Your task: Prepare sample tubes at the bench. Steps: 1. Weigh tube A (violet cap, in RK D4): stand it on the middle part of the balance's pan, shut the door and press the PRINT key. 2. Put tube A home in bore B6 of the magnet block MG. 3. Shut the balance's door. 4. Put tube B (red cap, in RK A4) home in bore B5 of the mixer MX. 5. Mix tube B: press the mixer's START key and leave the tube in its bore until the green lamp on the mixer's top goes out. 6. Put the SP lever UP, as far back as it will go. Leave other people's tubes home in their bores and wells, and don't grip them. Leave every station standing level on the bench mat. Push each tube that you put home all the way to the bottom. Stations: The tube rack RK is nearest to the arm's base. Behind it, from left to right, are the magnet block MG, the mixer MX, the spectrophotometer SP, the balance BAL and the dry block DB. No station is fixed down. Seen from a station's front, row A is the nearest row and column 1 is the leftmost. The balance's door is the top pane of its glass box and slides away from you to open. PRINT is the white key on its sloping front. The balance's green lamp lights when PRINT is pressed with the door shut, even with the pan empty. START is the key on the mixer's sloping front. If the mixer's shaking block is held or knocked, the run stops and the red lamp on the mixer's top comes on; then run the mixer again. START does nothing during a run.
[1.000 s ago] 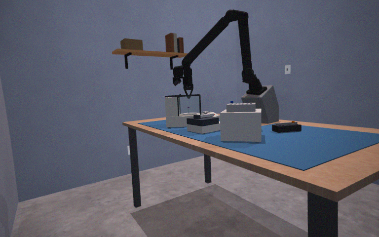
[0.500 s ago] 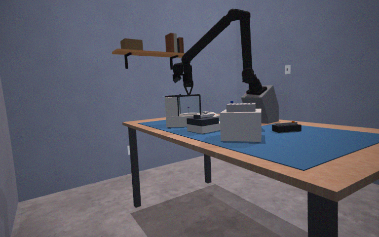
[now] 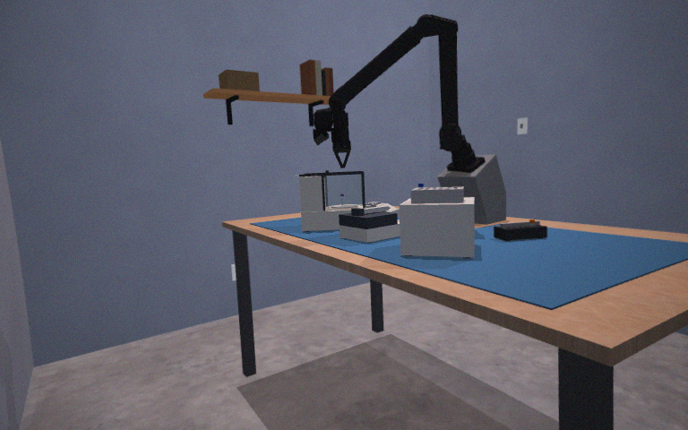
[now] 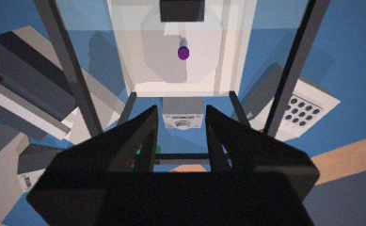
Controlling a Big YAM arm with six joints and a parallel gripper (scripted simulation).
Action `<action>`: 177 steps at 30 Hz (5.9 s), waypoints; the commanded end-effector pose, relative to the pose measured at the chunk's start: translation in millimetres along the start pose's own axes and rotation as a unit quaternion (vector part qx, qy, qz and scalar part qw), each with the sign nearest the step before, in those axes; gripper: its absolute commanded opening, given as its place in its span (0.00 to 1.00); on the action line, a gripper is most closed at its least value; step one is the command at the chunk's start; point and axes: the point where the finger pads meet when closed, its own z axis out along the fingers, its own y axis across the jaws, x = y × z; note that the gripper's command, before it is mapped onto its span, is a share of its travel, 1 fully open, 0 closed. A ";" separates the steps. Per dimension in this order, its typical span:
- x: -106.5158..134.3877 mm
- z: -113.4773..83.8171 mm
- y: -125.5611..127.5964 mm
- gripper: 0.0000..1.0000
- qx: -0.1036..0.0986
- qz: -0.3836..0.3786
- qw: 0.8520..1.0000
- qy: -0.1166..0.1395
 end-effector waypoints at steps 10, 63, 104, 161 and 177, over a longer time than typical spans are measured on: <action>-24.0 -46.5 -1.0 0.36 0.008 -0.015 0.999 -0.032; -22.7 -61.8 -4.1 0.30 0.008 -0.008 1.000 -0.025; -25.0 -68.5 -2.7 0.30 0.008 -0.009 1.000 -0.026; -83.6 -56.3 6.3 0.30 0.008 -0.667 0.745 -0.009; -84.0 -68.1 7.5 0.30 0.019 -0.722 0.691 -0.014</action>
